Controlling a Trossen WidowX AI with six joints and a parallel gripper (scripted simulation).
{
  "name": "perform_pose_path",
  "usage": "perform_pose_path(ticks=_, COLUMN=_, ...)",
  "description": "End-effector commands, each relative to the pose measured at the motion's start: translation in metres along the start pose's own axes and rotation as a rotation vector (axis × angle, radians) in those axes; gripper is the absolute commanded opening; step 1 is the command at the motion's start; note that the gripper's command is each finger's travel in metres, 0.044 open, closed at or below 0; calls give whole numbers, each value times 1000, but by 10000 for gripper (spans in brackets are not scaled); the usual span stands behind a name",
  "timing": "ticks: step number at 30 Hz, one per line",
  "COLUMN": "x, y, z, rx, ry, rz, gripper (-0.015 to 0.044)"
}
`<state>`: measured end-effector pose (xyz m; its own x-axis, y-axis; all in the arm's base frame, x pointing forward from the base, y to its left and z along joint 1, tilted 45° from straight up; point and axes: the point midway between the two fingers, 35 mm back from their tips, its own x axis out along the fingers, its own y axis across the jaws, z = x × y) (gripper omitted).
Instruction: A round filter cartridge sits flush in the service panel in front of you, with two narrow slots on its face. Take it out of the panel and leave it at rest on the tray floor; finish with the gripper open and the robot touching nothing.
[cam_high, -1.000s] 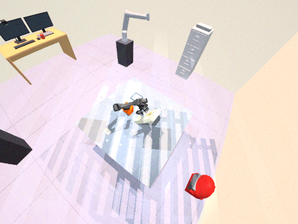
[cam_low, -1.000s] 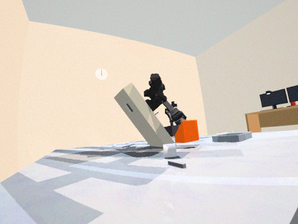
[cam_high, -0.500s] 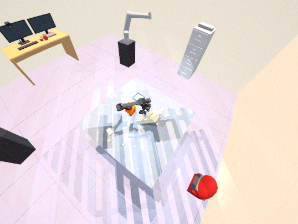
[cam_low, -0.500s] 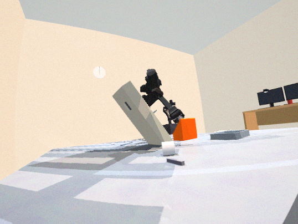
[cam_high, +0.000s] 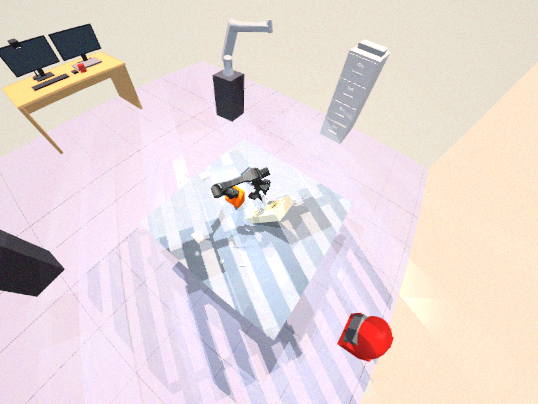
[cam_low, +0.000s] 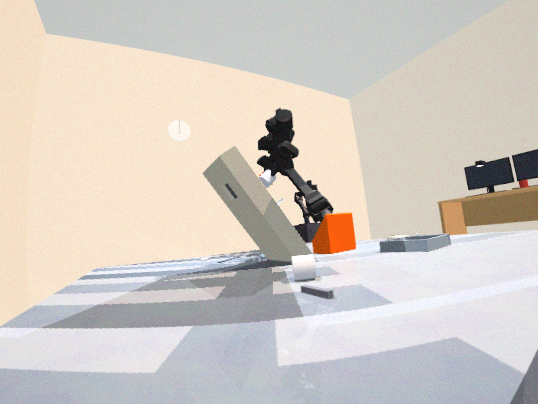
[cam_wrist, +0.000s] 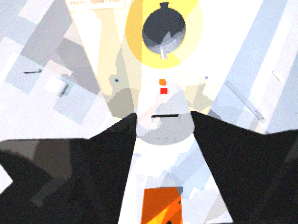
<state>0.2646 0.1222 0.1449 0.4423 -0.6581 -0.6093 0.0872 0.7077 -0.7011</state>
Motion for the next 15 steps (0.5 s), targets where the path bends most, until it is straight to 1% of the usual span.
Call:
perform_pose_path(ticks=1, x=-20, y=0, z=1, rx=5, ry=-5, rz=2, gripper=0)
perform_pose_path(ticks=4, x=-32, y=-1, z=1, rx=5, ry=-6, rz=-1, gripper=0)
perform_pose_path(ticks=6, x=-32, y=2, z=1, rx=6, ry=-6, rz=-1, gripper=0)
perform_pose_path(ticks=15, x=-26, y=49, z=3, rx=8, ry=-7, rz=2, gripper=0)
